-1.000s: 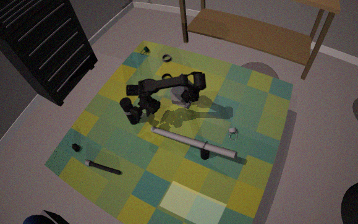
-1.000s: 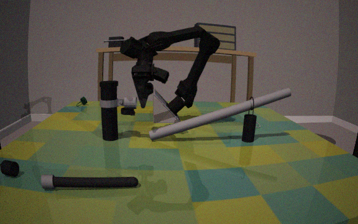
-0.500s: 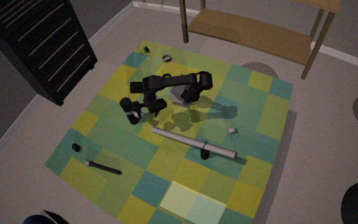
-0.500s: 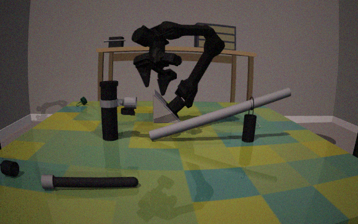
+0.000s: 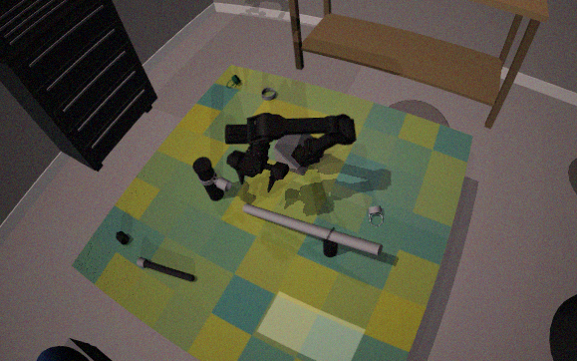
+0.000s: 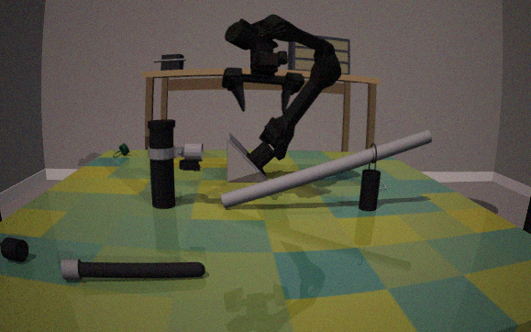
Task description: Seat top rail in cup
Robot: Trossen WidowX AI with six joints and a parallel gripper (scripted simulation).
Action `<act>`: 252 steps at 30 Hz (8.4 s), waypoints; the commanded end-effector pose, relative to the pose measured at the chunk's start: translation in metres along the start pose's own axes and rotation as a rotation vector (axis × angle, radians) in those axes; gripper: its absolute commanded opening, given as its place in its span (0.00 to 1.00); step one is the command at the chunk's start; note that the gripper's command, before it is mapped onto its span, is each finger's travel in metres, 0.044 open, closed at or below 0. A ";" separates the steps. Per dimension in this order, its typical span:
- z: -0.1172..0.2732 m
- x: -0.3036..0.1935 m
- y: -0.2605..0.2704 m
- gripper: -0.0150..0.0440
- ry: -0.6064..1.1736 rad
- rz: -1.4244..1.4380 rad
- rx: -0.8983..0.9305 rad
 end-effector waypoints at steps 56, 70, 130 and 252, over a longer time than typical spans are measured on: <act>-0.130 -0.024 0.043 1.00 0.442 1.353 0.334; -0.149 -0.034 0.043 1.00 0.442 1.354 0.332; -0.129 -0.023 0.037 0.25 0.621 1.411 0.139; -0.117 -0.017 0.016 0.25 0.652 1.415 0.135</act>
Point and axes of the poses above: the point midway between the two fingers, 35 mm back from their tips, its own z axis back along the fingers, its own y axis across the jaws, x = y × z, the point moved 5 cm from there along z, back along the fingers, and after that the axes turned 9 degrees about -z, right-handed, at the moved point
